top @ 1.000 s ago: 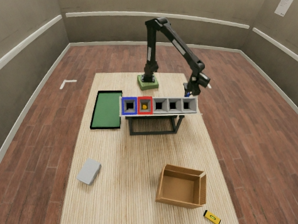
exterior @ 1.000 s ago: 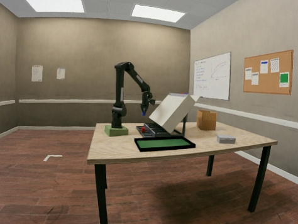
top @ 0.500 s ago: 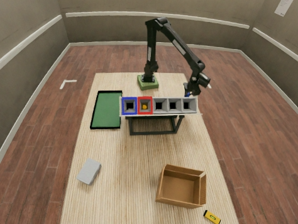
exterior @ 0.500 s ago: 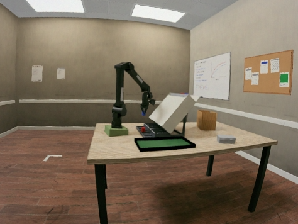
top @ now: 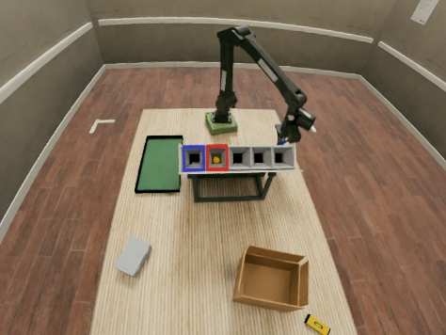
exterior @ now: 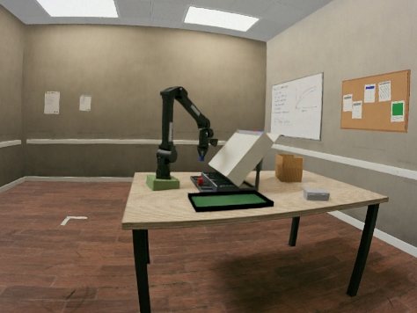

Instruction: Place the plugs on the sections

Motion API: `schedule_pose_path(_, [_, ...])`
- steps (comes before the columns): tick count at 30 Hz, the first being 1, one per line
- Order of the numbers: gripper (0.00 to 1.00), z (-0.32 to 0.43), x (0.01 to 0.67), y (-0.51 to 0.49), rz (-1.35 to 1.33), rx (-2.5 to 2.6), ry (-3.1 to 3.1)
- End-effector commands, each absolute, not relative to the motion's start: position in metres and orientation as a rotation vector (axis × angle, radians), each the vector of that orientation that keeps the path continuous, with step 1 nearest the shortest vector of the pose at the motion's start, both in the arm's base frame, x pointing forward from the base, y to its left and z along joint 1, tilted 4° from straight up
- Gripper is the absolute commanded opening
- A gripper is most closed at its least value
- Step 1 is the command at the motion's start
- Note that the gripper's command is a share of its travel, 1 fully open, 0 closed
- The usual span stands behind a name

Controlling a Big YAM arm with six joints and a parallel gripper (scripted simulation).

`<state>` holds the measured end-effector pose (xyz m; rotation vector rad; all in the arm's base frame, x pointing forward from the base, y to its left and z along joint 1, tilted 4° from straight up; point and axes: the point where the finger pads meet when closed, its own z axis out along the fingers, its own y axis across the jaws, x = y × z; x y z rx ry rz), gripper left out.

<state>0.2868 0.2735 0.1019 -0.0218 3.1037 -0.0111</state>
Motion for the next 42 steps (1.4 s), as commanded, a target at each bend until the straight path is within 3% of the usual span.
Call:
schedule_pose_path(1, [0.00, 0.116, 0.293, 0.286, 0.044, -0.013, 3.063])
schedule_pose_path(32, [0.00, 0.124, 0.296, 0.295, 0.009, -0.015, 3.089])
schedule_pose_path(42, [0.00, 0.116, 0.278, 0.186, 0.004, -0.015, 3.093])
